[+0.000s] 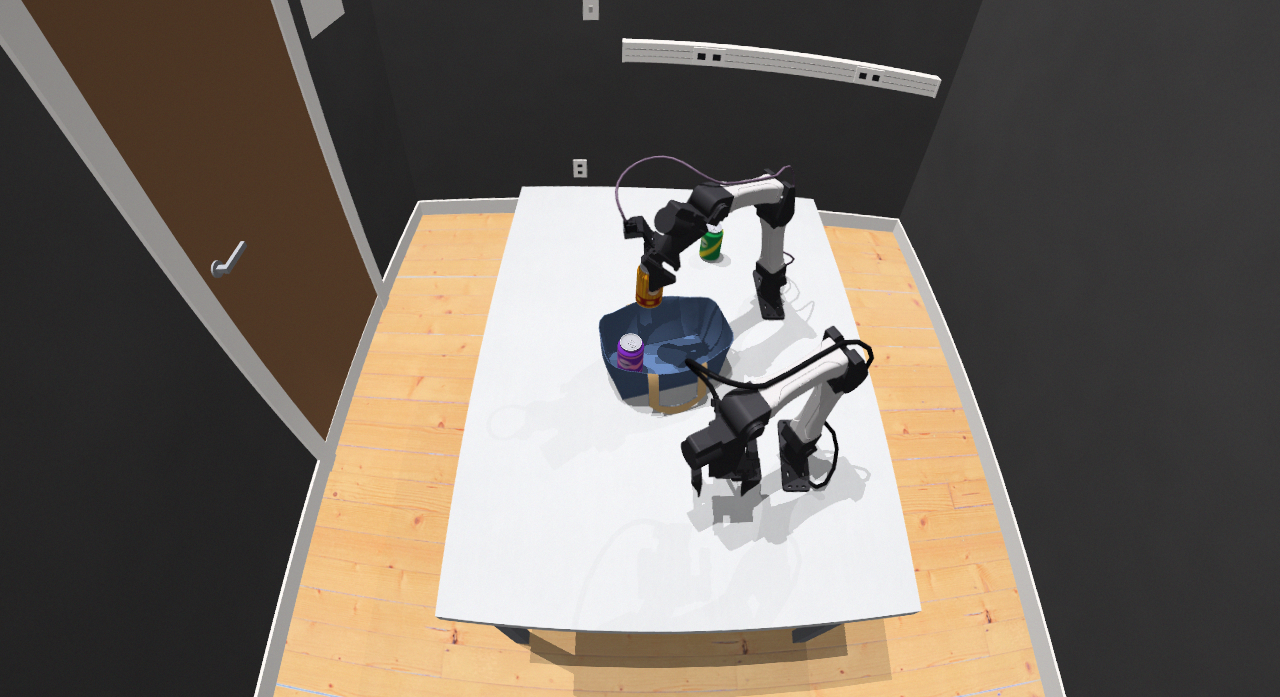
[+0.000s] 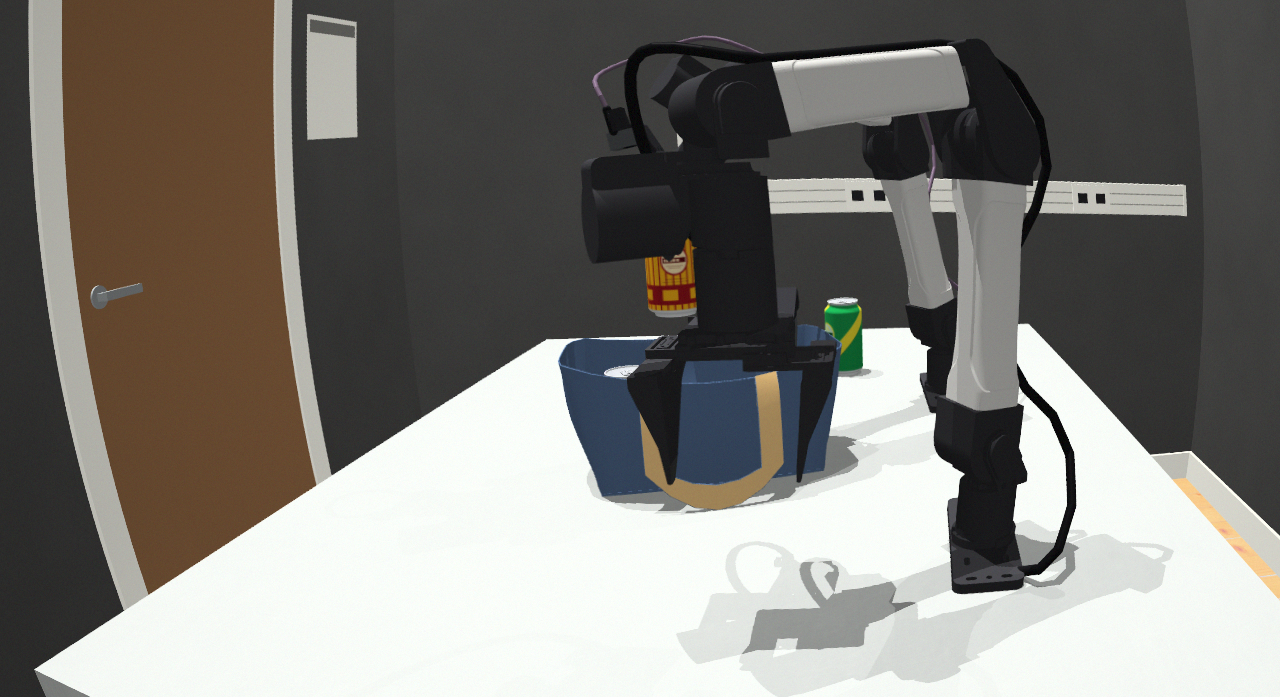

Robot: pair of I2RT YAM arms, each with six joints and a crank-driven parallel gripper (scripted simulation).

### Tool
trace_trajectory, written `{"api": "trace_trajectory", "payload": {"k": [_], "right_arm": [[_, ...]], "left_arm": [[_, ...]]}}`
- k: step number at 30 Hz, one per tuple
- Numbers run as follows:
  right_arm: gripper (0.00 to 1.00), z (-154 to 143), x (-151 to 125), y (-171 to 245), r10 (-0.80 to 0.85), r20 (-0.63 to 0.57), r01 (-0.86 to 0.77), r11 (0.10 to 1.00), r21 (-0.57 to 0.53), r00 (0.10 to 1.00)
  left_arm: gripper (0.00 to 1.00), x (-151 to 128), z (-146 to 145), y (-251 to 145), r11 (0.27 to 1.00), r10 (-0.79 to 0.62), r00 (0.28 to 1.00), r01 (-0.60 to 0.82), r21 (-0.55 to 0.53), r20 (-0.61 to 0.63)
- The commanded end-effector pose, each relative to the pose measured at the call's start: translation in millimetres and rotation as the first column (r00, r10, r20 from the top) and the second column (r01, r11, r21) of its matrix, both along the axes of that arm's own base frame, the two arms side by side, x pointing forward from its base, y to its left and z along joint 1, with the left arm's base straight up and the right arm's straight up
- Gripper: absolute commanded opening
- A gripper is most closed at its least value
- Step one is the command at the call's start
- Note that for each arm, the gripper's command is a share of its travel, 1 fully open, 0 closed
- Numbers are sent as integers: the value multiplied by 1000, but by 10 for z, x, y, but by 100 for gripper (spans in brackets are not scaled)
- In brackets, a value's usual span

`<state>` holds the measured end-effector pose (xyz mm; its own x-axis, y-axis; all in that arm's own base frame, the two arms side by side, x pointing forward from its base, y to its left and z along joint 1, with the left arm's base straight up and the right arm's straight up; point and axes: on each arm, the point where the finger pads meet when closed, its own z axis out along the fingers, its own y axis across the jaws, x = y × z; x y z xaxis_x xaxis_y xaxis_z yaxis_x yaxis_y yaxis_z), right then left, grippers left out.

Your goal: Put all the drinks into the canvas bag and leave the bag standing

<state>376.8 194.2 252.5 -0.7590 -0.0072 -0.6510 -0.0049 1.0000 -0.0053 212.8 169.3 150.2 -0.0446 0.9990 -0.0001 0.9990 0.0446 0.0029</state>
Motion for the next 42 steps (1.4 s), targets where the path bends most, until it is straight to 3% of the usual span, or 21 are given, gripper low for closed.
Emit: {"api": "trace_trajectory", "payload": {"k": [1, 8, 10, 30, 36, 40, 42], "right_arm": [[74, 303, 26, 19, -2, 99, -2, 999, 42, 995], [74, 400, -39, 127, -31, 114, 23, 997, 70, 993], [74, 158, -50, 215, -24, 52, 22, 999, 24, 998], [74, 320, -260, 668, -16, 88, 10, 998, 64, 996], [74, 210, -360, 785, -32, 58, 29, 999, 41, 998], [74, 477, -340, 758, -24, 118, 12, 994, 104, 993], [74, 465, -300, 713, -19, 120, 8, 996, 92, 993]], "left_arm": [[100, 49, 73, 31, 1000, 11, 1000, -11, 2, 18], [100, 49, 73, 32, 1000, 11, 1000, -11, 2, 18], [100, 49, 73, 31, 1000, 11, 1000, -11, 2, 18], [100, 49, 73, 32, 1000, 11, 1000, -11, 2, 18], [100, 49, 73, 32, 1000, 11, 1000, -11, 2, 18], [100, 49, 73, 32, 1000, 11, 1000, -11, 2, 18], [100, 49, 73, 32, 1000, 11, 1000, -11, 2, 18]]}}
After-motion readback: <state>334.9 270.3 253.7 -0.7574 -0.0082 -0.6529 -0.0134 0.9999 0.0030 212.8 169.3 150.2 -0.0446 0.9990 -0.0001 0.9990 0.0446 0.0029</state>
